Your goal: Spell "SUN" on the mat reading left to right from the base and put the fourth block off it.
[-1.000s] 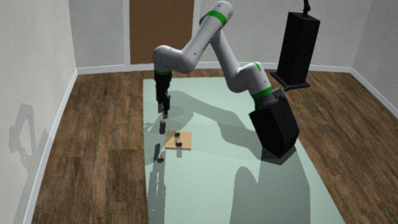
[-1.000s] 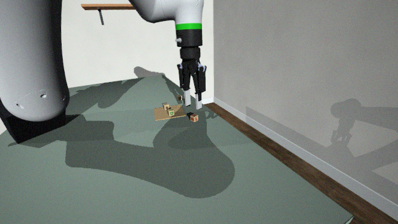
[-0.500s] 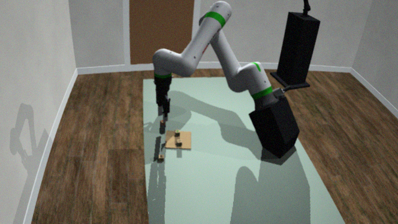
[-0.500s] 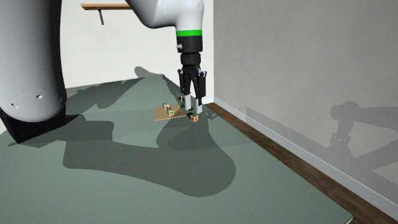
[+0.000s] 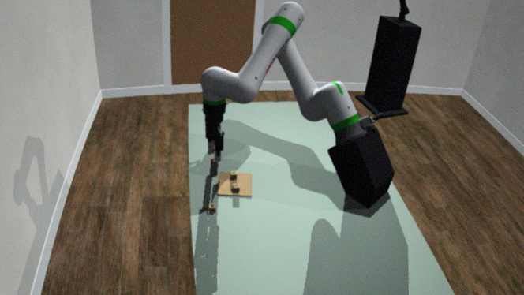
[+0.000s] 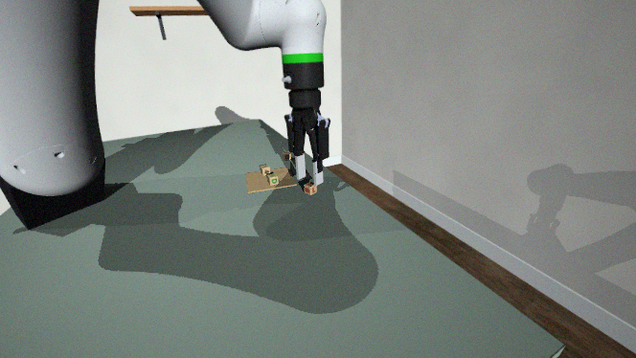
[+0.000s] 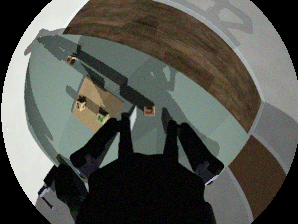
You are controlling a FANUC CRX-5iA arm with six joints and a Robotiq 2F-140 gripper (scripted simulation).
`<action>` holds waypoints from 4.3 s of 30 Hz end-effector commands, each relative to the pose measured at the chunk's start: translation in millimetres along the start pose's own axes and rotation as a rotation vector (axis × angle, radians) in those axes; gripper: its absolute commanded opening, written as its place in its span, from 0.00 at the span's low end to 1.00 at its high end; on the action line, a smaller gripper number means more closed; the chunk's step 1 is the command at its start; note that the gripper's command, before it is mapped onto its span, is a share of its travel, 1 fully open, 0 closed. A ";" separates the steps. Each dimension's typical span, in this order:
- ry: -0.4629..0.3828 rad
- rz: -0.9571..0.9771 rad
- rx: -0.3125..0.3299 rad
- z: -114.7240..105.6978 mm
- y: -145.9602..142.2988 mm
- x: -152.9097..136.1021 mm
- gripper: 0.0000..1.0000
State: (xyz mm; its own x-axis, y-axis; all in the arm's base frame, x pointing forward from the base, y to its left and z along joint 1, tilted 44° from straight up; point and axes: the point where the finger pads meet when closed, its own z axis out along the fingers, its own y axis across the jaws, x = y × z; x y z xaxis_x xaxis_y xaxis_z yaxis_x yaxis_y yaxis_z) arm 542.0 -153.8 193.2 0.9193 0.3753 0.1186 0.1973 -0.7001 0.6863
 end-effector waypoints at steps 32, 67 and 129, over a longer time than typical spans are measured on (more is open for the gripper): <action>0.000 0.000 0.000 22.7 0.0 0.2 0.37; 0.000 0.000 0.000 33.0 0.0 0.2 0.25; 0.000 0.000 0.000 -65.3 0.0 0.2 0.13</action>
State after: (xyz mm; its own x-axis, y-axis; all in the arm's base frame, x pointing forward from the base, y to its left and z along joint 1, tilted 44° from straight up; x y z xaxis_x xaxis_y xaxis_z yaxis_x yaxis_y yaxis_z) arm 522.3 -118.3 235.2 0.9190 0.3758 0.1189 0.1976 -0.7003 0.6860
